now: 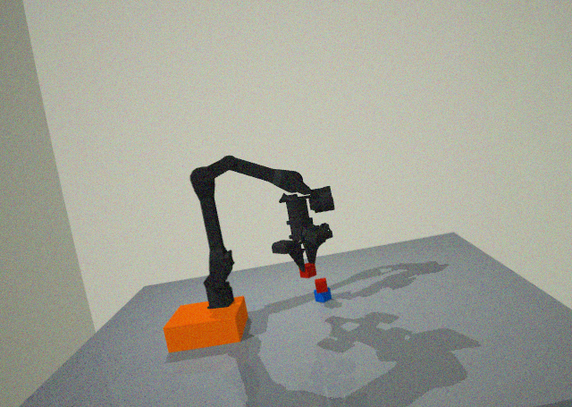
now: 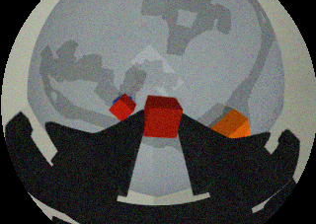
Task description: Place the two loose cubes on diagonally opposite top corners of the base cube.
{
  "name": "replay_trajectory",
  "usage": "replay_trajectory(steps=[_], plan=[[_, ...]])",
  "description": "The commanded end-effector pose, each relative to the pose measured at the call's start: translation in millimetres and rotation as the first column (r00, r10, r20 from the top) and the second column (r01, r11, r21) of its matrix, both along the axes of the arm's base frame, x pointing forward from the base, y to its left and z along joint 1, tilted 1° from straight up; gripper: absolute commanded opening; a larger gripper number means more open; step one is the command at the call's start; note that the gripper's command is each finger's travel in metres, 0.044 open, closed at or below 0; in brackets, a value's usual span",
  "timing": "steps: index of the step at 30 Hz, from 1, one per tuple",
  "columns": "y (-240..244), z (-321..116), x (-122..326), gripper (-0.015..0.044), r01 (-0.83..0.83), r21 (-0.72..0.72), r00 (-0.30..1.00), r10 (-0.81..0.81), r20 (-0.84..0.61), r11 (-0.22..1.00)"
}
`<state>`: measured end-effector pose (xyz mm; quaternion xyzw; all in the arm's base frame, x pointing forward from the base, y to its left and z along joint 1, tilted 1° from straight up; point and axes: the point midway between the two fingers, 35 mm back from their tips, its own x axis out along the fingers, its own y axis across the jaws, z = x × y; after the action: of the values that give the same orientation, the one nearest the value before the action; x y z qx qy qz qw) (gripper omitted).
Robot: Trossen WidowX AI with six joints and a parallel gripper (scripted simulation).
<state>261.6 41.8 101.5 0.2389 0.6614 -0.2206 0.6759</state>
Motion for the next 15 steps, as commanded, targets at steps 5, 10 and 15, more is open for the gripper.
replay_trajectory(steps=[5, 10, 15], plan=[[26.3, -0.1, 7.7, 0.0105, 0.177, 0.002, 0.984, -0.177, 0.000, 0.984], [42.2, -0.5, 9.9, 0.0105, 0.279, 0.007, 0.960, -0.279, -0.002, 0.960], [58.6, -1.1, 11.2, 0.0105, 0.378, 0.012, 0.926, -0.378, -0.004, 0.926]])
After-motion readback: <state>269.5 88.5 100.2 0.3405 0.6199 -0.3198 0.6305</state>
